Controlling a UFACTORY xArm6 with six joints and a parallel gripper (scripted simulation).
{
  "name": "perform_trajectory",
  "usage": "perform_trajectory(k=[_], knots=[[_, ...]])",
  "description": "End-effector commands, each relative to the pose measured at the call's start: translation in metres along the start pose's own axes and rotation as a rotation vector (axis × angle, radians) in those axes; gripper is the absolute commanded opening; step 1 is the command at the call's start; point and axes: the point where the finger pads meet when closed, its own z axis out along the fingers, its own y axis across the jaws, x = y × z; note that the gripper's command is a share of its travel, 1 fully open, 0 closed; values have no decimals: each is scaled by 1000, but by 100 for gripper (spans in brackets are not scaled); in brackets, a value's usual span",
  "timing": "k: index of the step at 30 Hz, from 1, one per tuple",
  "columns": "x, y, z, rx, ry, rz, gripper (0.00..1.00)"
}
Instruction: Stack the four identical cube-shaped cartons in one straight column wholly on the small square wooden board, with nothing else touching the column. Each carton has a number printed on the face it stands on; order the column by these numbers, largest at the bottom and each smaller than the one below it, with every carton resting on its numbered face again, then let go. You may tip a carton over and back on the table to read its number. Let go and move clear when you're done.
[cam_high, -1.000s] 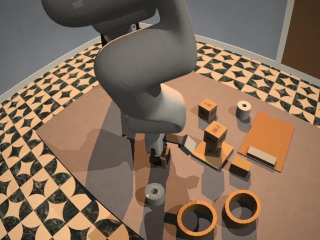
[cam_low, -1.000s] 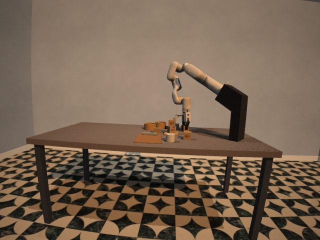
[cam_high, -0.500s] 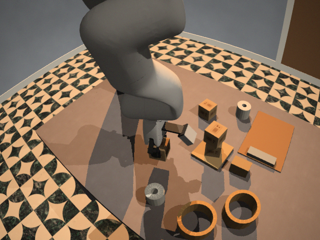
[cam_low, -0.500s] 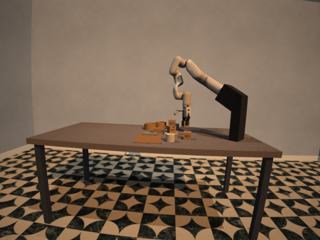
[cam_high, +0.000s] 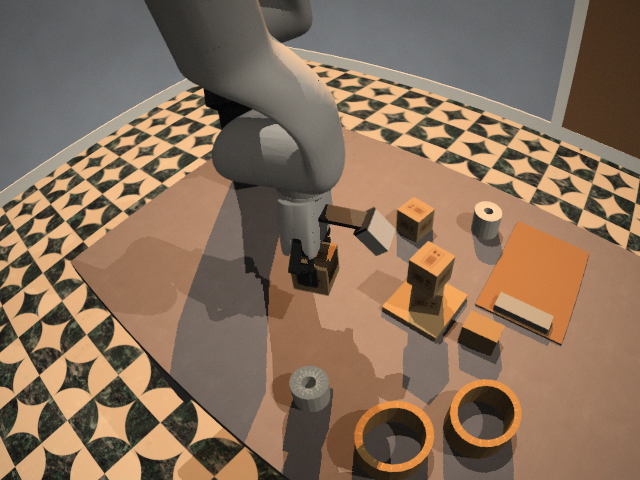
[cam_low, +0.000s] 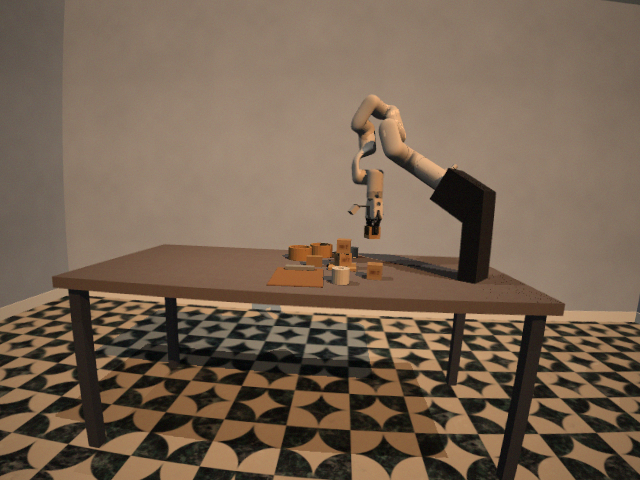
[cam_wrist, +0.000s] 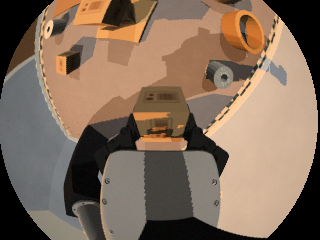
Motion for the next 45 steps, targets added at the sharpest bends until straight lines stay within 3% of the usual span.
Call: perform_trajectory(k=[1, 14, 17, 21, 23, 25, 36, 40, 45], knots=[[-1, 4, -31, -1, -16, -3, 0], [5, 4, -35, -5, -6, -1, 0], [28, 7, -32, -17, 18, 12, 0], [87, 0, -30, -30, 51, 40, 0], [87, 0, -30, -30, 51, 40, 0], [118, -13, -35, -27, 52, 47, 0], [177, -82, -73, -2, -12, -3, 0], [179, -83, -70, -3, -11, -3, 0], [177, -83, -28, 1, -14, -4, 0]])
